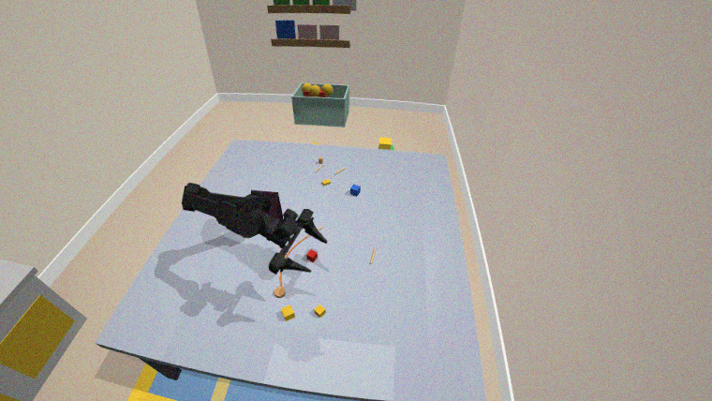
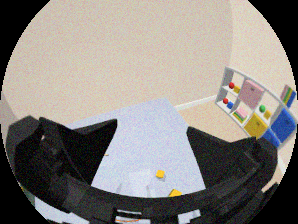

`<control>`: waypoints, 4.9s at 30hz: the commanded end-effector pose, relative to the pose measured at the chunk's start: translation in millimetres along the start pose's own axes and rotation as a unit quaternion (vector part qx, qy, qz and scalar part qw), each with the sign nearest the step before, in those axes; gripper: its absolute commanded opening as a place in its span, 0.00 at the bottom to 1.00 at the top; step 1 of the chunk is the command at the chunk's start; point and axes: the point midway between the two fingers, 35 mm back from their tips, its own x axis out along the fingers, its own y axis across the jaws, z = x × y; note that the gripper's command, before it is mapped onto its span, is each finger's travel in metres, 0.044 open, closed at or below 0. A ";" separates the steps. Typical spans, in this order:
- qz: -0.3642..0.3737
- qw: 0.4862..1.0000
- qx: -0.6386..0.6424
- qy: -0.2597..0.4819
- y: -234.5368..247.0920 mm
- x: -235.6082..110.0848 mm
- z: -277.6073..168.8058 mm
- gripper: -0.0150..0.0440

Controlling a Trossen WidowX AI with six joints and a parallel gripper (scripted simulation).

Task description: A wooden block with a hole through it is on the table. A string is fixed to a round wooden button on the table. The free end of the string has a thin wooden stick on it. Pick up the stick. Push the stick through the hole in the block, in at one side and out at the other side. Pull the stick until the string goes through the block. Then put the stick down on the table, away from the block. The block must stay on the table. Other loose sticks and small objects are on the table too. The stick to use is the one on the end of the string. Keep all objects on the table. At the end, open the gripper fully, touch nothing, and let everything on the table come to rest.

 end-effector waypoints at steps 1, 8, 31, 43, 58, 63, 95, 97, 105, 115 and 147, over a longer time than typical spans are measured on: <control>0.034 0.989 -0.086 0.117 38.2 30.5 -58.9 1.00; 0.098 0.925 -0.239 0.280 86.5 44.8 -151.1 1.00; 0.258 0.631 -0.544 0.489 129.1 -2.6 -295.8 1.00; 0.258 0.631 -0.544 0.489 129.3 -2.4 -294.7 0.91; 0.259 0.634 -0.542 0.488 129.5 -2.5 -294.6 0.67; 0.259 0.634 -0.542 0.488 129.6 -2.5 -294.6 0.58; 0.259 0.634 -0.542 0.488 129.6 -2.5 -294.6 0.43; 0.259 0.634 -0.542 0.488 129.6 -2.5 -294.6 0.52; 0.259 0.634 -0.542 0.488 129.6 -2.5 -294.6 0.53; 0.259 0.634 -0.542 0.488 129.6 -2.5 -294.6 0.25; 0.232 0.661 -0.506 0.503 226.5 -61.6 -343.1 1.00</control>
